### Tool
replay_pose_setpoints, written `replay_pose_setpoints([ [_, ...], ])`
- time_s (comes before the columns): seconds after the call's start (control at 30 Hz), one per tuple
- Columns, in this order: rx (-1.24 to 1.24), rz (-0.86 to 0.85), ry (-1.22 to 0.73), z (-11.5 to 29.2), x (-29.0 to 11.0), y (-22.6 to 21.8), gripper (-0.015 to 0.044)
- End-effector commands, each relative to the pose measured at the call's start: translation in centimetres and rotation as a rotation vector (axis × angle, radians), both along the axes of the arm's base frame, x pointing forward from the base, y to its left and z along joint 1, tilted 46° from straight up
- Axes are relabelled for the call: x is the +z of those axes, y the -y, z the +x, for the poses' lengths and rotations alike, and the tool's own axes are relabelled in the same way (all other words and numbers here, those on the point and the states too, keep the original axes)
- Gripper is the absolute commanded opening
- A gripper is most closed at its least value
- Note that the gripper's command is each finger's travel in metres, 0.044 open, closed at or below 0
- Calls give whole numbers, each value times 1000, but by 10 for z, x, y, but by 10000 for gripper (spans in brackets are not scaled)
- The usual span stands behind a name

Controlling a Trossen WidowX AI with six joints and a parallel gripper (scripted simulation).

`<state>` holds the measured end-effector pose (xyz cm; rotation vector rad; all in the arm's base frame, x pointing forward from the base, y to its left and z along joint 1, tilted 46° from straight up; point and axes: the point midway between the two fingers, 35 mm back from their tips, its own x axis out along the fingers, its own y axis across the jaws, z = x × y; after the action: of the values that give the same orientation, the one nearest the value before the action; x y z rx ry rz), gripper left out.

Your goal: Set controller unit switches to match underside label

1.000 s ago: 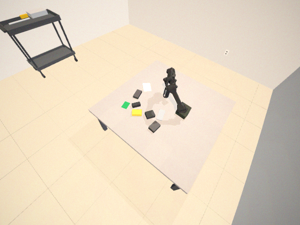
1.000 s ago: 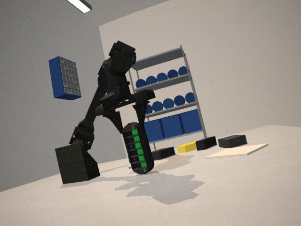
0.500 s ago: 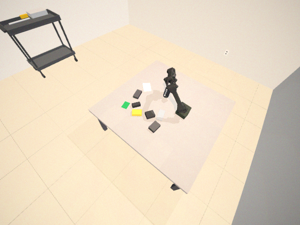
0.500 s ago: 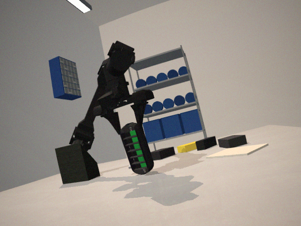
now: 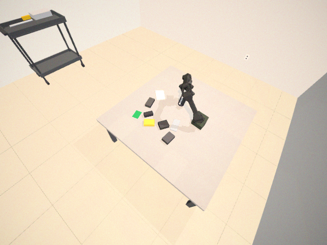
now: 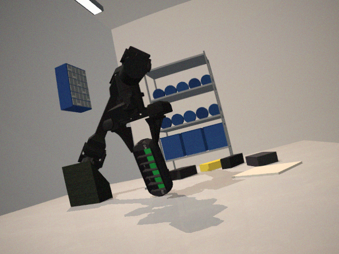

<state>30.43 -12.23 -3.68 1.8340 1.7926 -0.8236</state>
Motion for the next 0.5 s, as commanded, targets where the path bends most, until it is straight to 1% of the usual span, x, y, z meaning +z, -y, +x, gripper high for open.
replay_pose_setpoints([
  [0.0, 4, -7, -11, -2, -6, -1, 338],
  [0.47, 7, -36, -12, -3, -15, 4, 338],
])
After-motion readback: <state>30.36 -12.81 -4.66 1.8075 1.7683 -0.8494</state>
